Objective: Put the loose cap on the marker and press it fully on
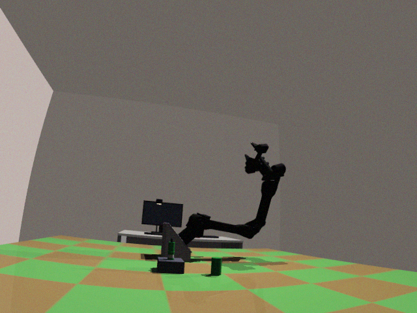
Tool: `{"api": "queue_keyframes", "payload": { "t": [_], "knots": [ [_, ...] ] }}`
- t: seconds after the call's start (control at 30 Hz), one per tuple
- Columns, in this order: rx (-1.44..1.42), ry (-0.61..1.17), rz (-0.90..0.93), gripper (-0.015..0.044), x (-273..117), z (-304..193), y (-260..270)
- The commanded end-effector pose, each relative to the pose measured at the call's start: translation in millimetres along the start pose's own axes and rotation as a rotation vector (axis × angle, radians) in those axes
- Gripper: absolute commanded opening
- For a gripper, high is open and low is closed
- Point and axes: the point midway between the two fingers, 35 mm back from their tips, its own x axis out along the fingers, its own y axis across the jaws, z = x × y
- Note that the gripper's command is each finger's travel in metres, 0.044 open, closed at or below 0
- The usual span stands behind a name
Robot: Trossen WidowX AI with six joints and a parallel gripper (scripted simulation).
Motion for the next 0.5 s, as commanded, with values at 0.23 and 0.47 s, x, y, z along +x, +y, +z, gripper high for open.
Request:
{"api": "queue_keyframes", "payload": {
  "t": [0.23,0.47],
  "knots": [
    [0.134,-0.281,-0.208,0.0256,29,79,-73],
    [0.281,-0.661,-0.333,0.0256,22,176,-145]
  ]
}}
